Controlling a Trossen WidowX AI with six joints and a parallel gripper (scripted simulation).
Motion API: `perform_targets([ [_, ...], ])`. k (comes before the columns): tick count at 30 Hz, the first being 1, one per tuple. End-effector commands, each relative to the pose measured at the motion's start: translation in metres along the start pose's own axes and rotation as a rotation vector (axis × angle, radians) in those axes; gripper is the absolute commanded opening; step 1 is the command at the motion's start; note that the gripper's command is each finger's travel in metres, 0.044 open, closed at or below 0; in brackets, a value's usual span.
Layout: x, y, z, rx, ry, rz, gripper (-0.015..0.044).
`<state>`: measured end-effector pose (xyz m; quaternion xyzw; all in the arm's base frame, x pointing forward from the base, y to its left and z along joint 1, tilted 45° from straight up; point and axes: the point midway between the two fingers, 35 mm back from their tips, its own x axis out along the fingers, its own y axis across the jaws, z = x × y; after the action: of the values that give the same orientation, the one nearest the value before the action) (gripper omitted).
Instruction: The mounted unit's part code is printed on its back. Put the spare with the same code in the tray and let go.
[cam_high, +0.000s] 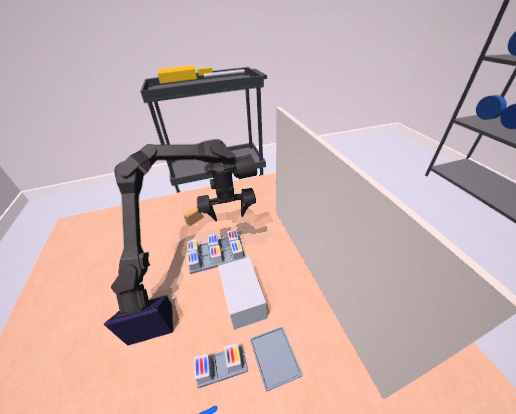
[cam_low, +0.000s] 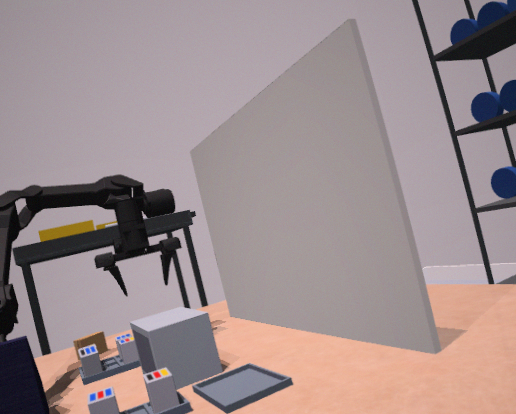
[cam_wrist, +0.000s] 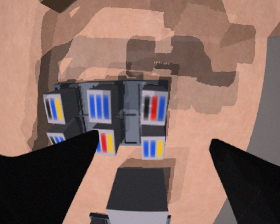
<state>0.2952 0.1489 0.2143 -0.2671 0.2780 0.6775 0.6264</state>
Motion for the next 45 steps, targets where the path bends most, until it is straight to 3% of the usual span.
perform_targets([
  [1, 0.009, 0.002, 0.002, -0.019, -0.004, -0.004, 0.0361],
  [4, 0.031, 0.0, 0.002, -0.02, -0.005, -0.005, 0.03],
  [45, 0.089, -0.004, 0.001, -0.021, -0.005, -0.005, 0.03],
])
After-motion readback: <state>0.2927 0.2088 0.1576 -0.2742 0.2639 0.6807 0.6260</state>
